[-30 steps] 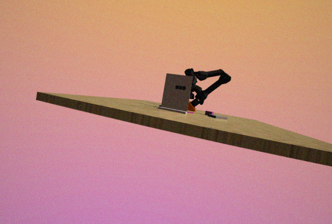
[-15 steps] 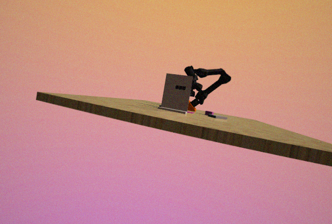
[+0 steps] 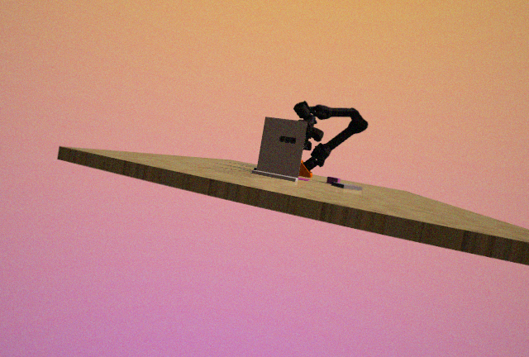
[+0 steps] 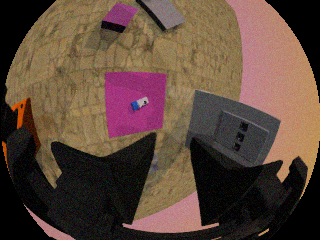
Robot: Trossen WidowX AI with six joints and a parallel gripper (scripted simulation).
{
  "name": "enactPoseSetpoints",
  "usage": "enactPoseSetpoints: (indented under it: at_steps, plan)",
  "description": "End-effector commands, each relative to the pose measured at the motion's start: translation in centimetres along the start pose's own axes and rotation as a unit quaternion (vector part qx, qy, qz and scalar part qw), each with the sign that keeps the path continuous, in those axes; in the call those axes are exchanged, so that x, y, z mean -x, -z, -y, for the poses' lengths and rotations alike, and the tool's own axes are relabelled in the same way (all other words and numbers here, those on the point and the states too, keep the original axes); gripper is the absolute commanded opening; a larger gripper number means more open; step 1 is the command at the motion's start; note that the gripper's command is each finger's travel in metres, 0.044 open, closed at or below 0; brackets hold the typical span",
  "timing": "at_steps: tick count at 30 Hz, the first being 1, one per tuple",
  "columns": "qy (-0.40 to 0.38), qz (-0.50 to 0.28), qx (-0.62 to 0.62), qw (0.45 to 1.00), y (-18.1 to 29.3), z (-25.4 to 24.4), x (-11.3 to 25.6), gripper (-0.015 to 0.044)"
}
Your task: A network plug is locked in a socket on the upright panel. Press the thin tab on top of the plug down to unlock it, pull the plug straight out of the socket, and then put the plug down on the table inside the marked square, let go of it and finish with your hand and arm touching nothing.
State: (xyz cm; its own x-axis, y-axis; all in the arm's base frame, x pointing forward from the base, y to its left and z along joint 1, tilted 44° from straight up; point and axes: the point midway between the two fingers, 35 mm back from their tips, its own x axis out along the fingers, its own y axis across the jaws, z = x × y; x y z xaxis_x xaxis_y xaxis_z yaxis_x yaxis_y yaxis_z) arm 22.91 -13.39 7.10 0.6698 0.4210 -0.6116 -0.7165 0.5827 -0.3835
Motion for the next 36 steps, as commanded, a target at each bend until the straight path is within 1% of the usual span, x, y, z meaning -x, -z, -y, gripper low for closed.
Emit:
enactPoseSetpoints:
  at_steps: [1, 33, 36]
  plan:
    - [0.001, -0.002, 0.003, 1.0, 0.2, 1.0, 0.9, 0.0156]
    - [0.004, 0.0, 0.007, 1.0, -0.2, 5.6, 8.1, 0.0156]
    - [0.004, 0.0, 0.007, 1.0, -0.2, 5.6, 8.1, 0.0235]
